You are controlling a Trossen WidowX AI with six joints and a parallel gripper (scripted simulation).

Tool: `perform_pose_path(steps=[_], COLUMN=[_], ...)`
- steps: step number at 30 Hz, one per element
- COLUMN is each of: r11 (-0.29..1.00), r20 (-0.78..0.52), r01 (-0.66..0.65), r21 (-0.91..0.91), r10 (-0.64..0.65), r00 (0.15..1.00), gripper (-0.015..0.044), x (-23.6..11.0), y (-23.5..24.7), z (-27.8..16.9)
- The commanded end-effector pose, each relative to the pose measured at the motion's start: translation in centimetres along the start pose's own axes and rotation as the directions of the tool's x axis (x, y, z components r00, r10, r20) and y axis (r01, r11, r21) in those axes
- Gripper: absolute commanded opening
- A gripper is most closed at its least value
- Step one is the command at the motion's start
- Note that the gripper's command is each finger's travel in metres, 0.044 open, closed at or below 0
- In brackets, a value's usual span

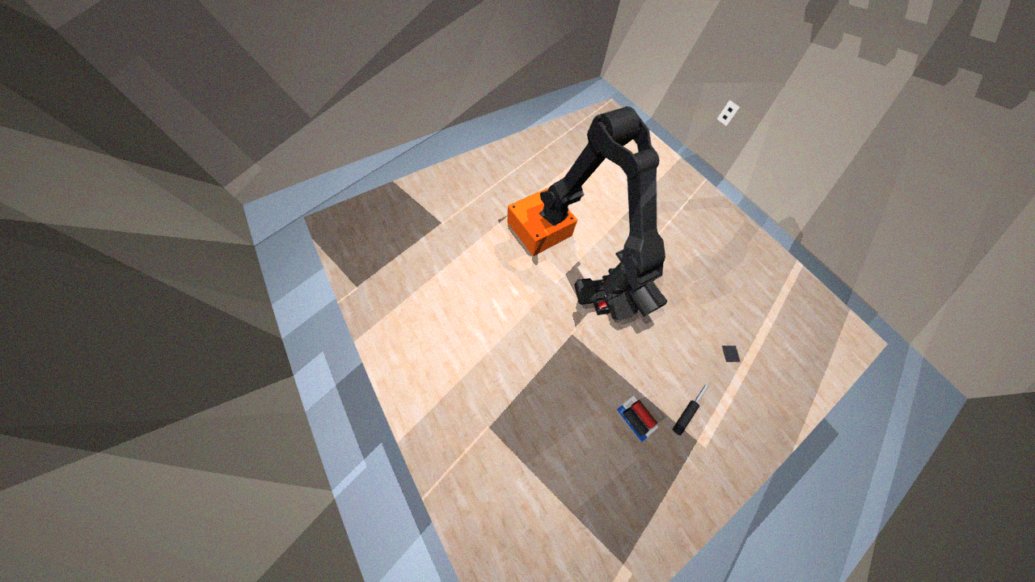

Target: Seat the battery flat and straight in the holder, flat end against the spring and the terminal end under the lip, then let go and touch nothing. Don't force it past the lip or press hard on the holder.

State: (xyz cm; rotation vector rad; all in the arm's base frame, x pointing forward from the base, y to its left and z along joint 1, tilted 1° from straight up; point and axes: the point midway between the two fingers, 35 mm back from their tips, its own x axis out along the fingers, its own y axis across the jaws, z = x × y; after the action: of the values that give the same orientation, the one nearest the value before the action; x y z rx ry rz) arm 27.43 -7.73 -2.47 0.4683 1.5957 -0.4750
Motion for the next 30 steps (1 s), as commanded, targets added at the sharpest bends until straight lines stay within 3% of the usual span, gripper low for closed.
perform_pose_path(steps=[1,6,8,16,30], r11=[1.0,1.0,1.0,1.0,1.0], r20=[0.01,0.01,0.007,0.01,0.011], r01=[-0.004,-0.004,-0.003,-0.004,-0.004], r21=[0.0,0.0,0.0,0.0,0.0], r10=[0.004,0.004,0.003,0.004,0.004], r00=[1.0,1.0,1.0,1.0,1.0], gripper=[0.0188,0.0188,0.024,0.044,0.044], x=[-0.9,-0.9,-1.3,-8.1,-8.1], y=[0.0,0.0,0.0,-0.2,-0.2], z=[0.1,0.1,0.1,-0.5,-0.4])
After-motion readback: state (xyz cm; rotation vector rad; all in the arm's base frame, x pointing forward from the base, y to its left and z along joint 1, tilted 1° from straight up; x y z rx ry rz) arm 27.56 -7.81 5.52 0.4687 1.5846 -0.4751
